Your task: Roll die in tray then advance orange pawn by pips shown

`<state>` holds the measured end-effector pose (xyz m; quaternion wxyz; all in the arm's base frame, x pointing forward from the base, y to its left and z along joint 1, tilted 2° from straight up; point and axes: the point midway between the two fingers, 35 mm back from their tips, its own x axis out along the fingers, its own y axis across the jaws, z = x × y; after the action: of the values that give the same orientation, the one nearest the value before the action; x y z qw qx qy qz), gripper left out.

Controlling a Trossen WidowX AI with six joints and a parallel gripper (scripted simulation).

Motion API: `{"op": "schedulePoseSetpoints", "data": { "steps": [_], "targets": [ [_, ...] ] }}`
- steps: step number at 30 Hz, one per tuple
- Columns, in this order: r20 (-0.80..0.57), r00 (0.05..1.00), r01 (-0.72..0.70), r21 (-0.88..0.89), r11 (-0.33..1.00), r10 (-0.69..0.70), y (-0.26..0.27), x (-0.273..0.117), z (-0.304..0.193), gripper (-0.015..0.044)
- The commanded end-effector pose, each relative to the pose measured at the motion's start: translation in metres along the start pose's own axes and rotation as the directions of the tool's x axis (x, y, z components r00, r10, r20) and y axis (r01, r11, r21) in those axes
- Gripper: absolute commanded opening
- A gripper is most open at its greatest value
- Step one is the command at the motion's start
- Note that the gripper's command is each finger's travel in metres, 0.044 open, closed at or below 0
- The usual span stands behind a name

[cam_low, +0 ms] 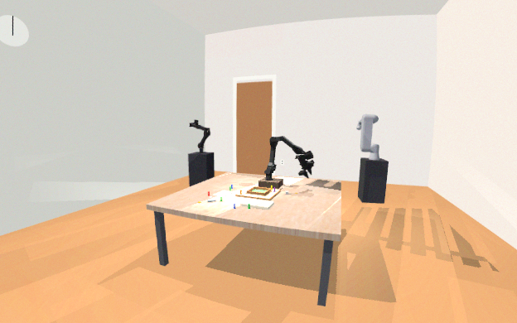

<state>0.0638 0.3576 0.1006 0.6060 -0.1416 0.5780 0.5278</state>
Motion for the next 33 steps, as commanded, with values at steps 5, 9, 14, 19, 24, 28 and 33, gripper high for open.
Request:
{"op": "schedulePoseSetpoints", "data": {
  "steps": [5, 9, 14, 19, 24, 28, 33],
  "targets": [
    [-0.095, 0.953, 0.299, 0.435, 0.849, -0.288, -0.138, -0.026, -0.011, 0.0275],
    [-0.190, 0.907, 0.410, 0.601, 0.686, -0.376, -0.196, -0.046, -0.036, 0.0275],
    [-0.270, 0.866, 0.481, 0.678, 0.555, -0.420, -0.232, -0.061, -0.055, 0.0275],
    [-0.271, 0.866, 0.482, 0.679, 0.554, -0.421, -0.236, -0.063, -0.055, 0.0275],
    [-0.271, 0.866, 0.482, 0.679, 0.554, -0.421, -0.238, -0.061, -0.054, 0.0275],
    [-0.271, 0.866, 0.482, 0.679, 0.554, -0.421, -0.243, -0.050, -0.058, 0.0275],
    [-0.271, 0.866, 0.482, 0.679, 0.554, -0.421, -0.245, -0.047, -0.059, 0.0275]
  ]
}}
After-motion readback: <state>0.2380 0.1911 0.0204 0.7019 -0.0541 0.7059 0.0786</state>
